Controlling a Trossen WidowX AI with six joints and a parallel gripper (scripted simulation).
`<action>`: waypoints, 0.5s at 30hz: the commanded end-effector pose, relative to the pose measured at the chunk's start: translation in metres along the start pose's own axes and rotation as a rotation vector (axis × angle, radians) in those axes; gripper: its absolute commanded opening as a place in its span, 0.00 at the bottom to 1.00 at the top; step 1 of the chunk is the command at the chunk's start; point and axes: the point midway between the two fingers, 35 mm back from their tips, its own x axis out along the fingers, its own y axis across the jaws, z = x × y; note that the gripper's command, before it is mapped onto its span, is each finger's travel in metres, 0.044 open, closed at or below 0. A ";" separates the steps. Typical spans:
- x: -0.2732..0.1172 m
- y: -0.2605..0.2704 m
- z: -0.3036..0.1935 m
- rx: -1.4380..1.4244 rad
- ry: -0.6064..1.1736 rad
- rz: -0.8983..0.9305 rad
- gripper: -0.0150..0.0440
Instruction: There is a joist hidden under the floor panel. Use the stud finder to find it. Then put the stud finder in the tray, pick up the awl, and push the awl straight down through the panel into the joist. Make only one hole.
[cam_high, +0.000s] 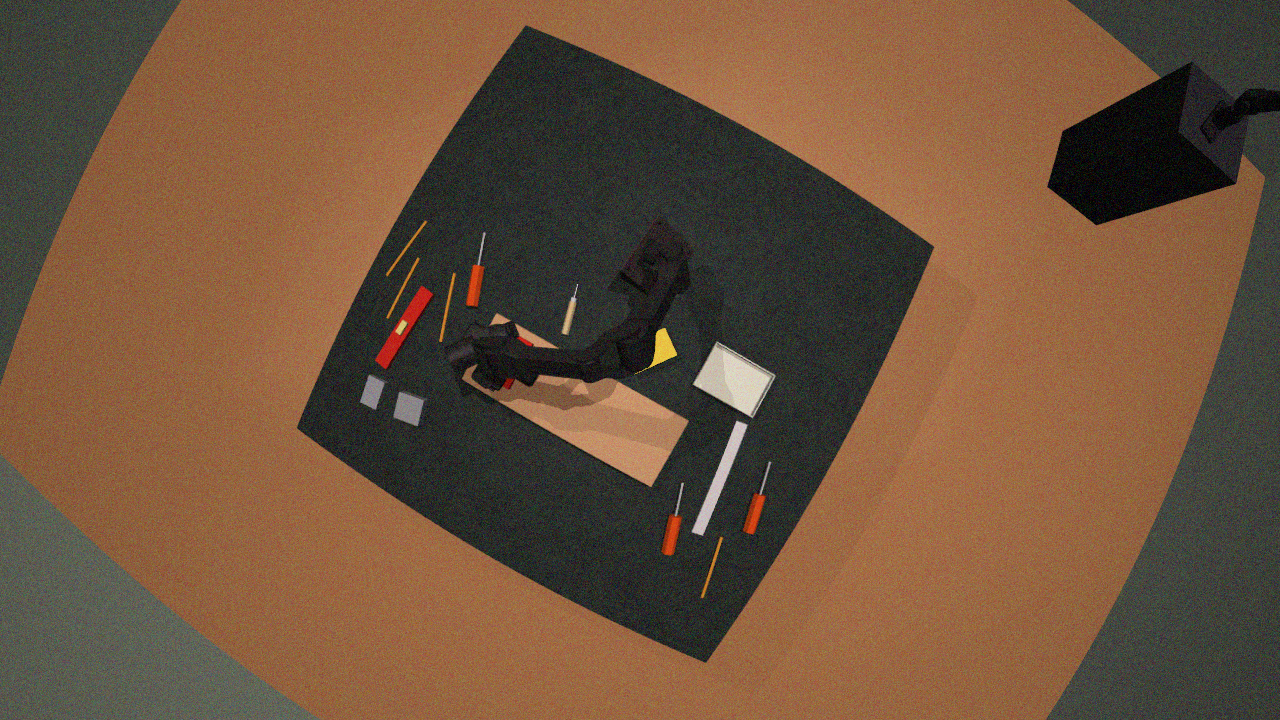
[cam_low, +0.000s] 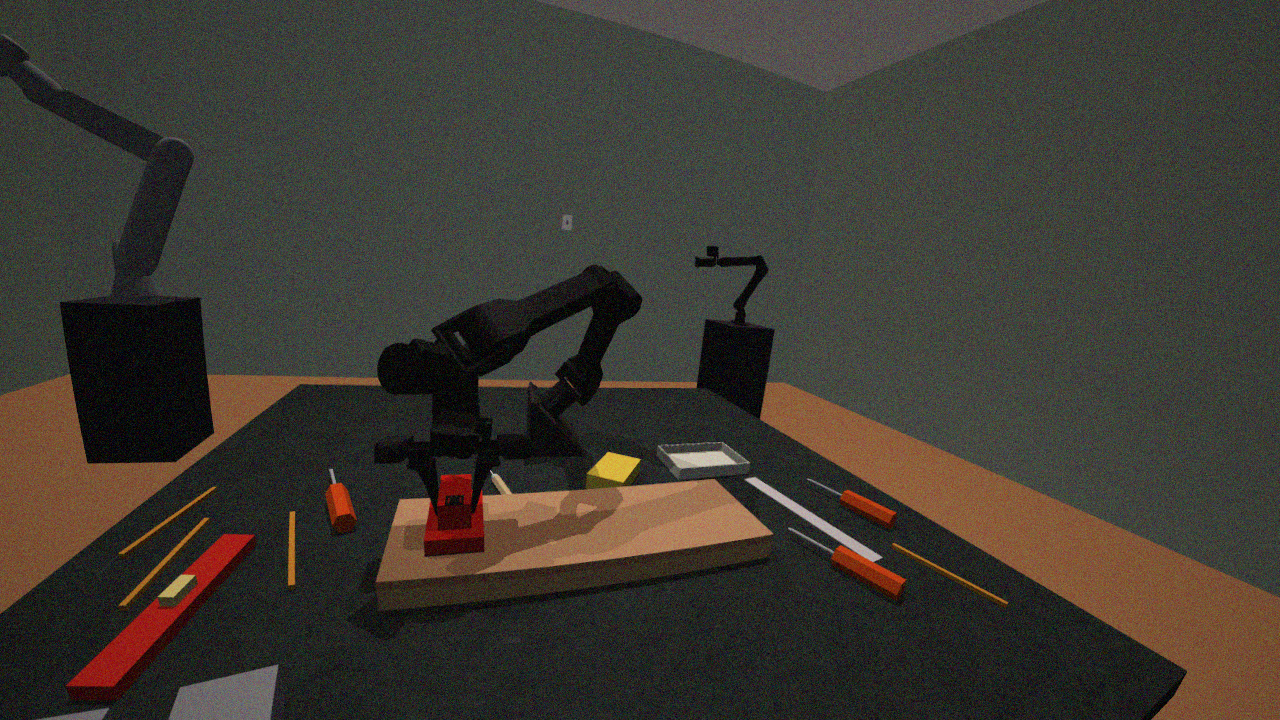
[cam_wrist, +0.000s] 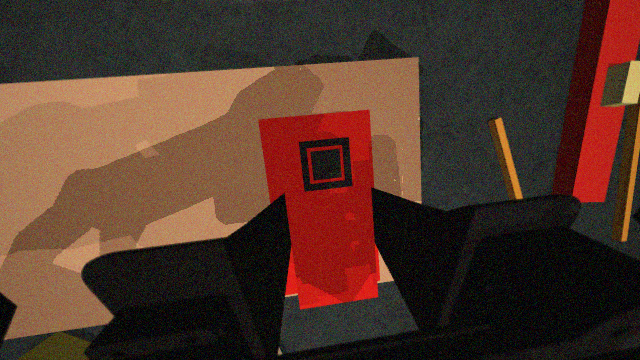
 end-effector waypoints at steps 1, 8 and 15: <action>0.000 -0.013 0.000 -0.004 0.001 -0.004 0.25; -0.001 -0.019 0.000 0.002 -0.001 -0.003 0.25; -0.001 -0.019 0.000 0.002 -0.001 -0.003 0.25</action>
